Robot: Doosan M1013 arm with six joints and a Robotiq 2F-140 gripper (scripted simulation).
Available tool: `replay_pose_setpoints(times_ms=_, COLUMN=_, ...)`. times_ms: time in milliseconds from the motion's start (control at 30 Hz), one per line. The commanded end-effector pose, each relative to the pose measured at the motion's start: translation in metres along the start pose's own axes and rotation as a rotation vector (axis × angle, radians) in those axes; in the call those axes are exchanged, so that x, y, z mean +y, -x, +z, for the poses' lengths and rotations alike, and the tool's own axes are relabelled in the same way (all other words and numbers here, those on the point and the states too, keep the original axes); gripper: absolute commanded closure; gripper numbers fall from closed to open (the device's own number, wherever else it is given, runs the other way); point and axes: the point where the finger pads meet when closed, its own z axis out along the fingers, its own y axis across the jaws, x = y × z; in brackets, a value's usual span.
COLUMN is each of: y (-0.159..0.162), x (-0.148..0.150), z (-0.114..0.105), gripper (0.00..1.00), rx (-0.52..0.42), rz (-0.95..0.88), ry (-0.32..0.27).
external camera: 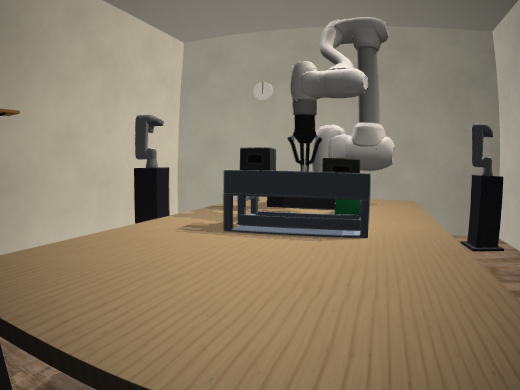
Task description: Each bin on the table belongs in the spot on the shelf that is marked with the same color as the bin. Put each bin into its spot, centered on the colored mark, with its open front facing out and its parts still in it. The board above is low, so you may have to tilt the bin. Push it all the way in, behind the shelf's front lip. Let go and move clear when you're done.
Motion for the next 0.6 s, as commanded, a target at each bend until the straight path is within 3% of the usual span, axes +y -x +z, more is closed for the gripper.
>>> replay_pose_setpoints(times_ms=0, y=0.000, x=0.000, z=-0.002, gripper=0.90, rx=0.000, rz=0.000, ry=0.000)
replay_pose_setpoints(times_ms=567, y=0.000, x=0.000, z=-0.013, gripper=0.90, rx=0.000, rz=0.000, ry=0.000)
